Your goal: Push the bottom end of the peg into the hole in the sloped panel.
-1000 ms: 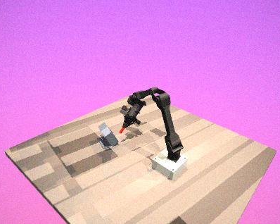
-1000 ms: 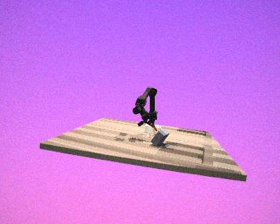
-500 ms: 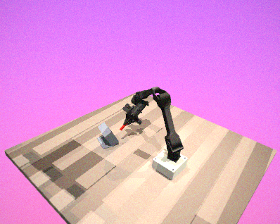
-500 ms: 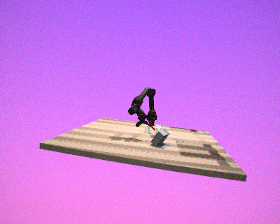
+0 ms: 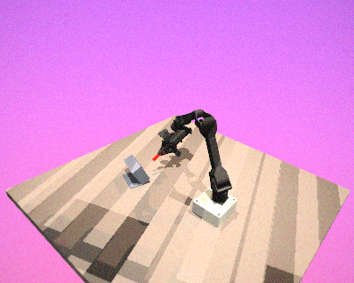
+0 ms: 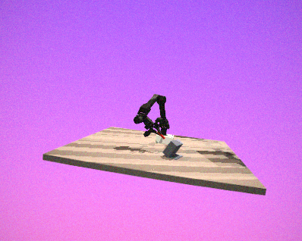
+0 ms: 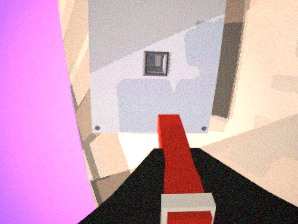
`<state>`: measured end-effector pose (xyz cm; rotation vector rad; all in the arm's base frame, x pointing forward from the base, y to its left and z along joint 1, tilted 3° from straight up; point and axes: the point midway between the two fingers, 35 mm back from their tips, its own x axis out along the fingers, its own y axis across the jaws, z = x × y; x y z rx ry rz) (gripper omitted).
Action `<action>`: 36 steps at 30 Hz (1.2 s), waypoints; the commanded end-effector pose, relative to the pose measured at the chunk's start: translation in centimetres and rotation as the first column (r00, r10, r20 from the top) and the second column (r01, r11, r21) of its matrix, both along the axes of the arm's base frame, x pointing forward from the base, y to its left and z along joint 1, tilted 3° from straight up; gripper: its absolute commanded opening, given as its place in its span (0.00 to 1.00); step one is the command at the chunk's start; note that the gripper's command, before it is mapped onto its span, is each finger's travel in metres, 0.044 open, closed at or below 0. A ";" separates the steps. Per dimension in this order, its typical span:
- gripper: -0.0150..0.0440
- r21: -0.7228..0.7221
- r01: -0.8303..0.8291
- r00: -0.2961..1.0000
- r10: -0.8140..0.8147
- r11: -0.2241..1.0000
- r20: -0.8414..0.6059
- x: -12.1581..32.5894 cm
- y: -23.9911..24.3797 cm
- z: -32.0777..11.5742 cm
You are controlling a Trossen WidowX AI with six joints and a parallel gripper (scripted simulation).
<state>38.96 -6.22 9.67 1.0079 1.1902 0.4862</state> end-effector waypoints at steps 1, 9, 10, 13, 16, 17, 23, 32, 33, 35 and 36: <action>0.25 0.031 0.029 0.999 -0.030 0.999 0.011 0.3 -0.9 0.2; 0.25 0.040 0.041 0.999 -0.041 0.998 0.014 0.7 -0.7 -0.1; 0.25 0.041 0.042 0.999 -0.043 0.998 0.015 0.8 -0.6 -0.2; 0.25 0.043 0.045 0.999 -0.046 0.998 0.015 1.0 -0.4 -0.4; 0.25 0.046 0.049 0.999 -0.050 0.998 0.016 1.3 -0.1 -0.6; 0.25 0.047 0.050 0.999 -0.051 0.998 0.017 1.3 0.0 -0.6; 0.25 0.054 0.056 0.998 -0.057 0.997 0.019 1.8 0.5 -1.0; 0.25 0.066 0.065 0.998 -0.066 0.996 0.022 2.4 1.3 -1.5; 0.25 0.067 0.065 0.998 -0.067 0.996 0.022 2.4 1.4 -1.6; 0.25 0.070 0.067 0.997 -0.069 0.995 0.023 2.6 1.6 -1.7; 0.25 0.071 0.068 0.997 -0.070 0.995 0.023 2.6 1.7 -1.8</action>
